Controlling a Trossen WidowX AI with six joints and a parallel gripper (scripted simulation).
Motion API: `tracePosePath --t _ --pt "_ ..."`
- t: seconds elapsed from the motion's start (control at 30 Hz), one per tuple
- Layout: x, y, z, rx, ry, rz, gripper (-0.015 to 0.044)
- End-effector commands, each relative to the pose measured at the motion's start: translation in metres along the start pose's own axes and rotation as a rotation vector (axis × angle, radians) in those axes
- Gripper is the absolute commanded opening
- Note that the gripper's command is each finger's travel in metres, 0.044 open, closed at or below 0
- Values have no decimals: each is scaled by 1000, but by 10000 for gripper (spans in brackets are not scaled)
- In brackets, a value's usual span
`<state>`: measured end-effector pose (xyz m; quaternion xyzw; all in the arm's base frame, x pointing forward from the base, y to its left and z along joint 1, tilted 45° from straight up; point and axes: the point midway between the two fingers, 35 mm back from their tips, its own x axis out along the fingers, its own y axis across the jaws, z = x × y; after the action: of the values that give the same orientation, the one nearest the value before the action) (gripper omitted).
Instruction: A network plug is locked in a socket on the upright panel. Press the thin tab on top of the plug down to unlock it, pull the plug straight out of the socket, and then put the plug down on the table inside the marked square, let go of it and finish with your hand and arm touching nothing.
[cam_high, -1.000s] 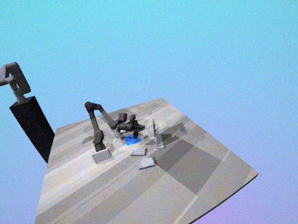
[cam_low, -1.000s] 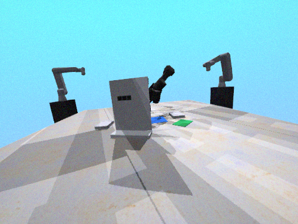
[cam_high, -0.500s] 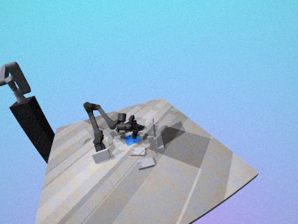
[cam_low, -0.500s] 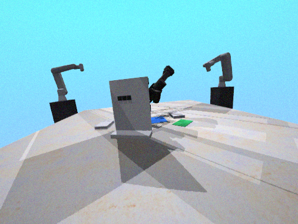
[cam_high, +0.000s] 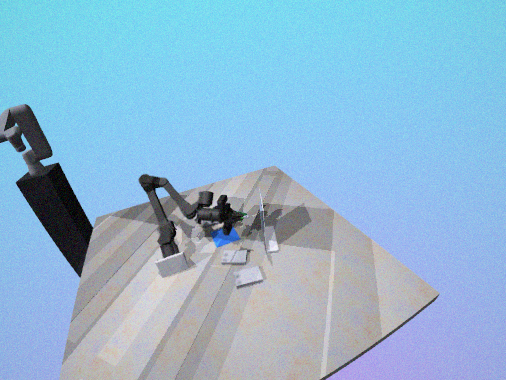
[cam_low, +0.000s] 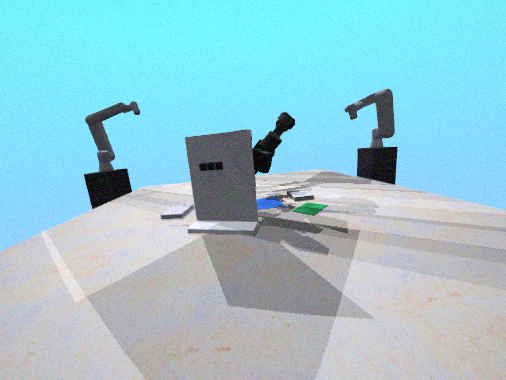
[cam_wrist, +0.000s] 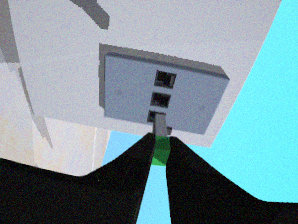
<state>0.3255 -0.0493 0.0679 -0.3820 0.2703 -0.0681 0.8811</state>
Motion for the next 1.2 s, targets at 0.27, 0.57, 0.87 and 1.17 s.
tracePosePath --t 0.27,0.57,0.87,1.17 --pt "-8 -29 3 2 -13 -8 0" --pt "-18 -49 1 3 -13 -11 0" --pt "-20 -47 -1 -53 -23 52 0" --pt "-20 -16 -4 -227 -85 282 0"
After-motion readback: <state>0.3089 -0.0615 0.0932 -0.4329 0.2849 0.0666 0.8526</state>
